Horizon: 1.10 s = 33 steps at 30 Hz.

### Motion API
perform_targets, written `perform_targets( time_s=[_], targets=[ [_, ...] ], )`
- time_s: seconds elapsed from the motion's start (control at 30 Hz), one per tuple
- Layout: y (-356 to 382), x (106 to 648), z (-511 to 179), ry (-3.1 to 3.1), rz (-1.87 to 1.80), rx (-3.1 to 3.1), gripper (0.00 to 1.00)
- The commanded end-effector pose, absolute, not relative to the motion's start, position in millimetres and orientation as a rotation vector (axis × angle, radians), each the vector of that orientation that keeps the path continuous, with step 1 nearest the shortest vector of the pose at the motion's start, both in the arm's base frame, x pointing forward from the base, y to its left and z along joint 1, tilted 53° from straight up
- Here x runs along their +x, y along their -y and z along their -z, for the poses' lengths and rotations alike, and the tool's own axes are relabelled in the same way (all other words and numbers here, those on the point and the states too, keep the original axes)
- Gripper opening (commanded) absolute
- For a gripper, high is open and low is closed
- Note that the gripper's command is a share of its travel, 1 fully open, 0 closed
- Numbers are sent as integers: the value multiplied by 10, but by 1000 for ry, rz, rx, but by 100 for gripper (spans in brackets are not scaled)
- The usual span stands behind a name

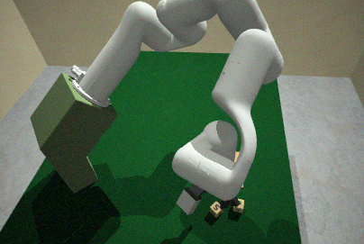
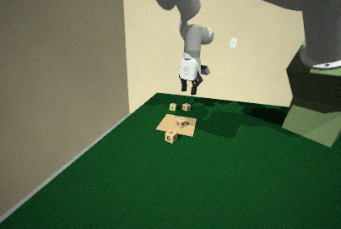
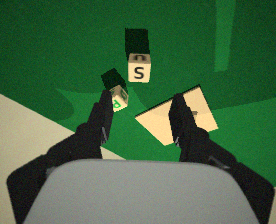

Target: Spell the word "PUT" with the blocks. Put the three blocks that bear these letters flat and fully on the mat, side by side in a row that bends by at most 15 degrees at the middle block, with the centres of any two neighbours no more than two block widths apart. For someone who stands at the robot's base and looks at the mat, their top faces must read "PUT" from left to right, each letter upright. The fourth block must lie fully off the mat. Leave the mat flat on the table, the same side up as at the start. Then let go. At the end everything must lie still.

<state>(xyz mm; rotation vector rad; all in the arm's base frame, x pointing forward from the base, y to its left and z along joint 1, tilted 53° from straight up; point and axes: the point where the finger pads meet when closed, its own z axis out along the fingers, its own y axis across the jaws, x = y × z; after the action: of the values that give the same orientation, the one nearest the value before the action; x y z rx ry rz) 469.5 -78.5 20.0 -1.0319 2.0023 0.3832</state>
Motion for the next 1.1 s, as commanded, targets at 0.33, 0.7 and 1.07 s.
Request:
perform_targets(
  time_s=[0.33,0.7,1.07],
  targets=[
    [793,4701,-204,-2001,-380,-1031,69],
    [763,4732,-173,-1996,-379,-1029,69],
    [677,4820,-85,-1996,-379,-1029,69]
  ],
)
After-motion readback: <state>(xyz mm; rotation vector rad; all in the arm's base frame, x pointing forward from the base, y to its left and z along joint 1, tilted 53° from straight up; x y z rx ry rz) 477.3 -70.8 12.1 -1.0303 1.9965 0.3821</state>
